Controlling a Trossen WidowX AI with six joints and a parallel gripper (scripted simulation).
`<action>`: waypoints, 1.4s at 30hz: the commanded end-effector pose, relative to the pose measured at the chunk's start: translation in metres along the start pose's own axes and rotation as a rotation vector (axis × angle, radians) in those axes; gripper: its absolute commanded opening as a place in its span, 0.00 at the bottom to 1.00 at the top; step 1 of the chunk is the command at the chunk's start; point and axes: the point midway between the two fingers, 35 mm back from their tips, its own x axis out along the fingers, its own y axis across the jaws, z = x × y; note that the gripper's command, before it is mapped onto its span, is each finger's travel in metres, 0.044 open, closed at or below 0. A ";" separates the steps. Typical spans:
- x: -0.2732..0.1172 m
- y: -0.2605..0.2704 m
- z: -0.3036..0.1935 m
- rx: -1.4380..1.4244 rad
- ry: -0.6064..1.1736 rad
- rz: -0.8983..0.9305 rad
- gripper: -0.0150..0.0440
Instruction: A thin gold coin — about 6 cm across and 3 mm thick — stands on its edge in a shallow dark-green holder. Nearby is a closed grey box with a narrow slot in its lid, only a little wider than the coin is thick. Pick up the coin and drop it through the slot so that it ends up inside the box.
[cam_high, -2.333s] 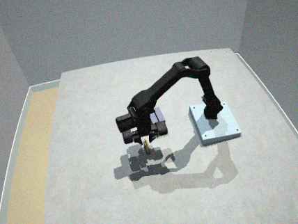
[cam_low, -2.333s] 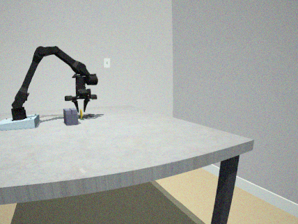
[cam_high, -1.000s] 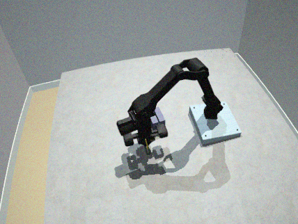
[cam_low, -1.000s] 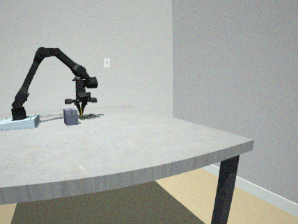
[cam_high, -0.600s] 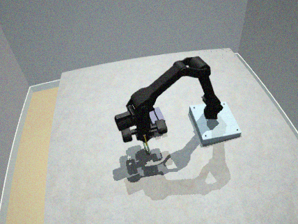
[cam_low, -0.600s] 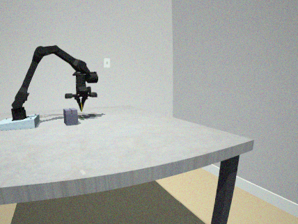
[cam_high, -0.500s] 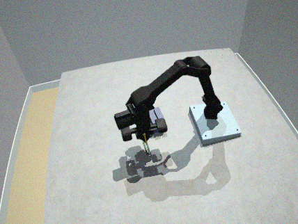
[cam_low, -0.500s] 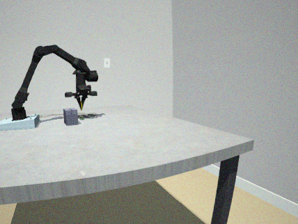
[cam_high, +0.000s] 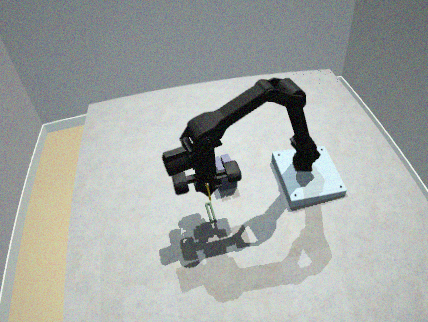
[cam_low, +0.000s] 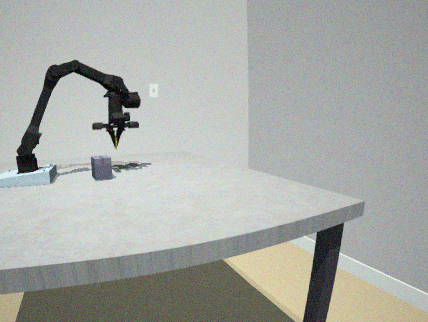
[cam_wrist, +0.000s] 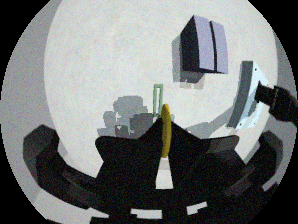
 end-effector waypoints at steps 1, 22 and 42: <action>-0.008 0.000 -0.001 -0.003 0.006 0.004 0.25; -0.009 -0.021 0.030 -0.059 0.003 0.003 0.25; -0.009 -0.044 0.077 -0.059 -0.002 0.001 0.25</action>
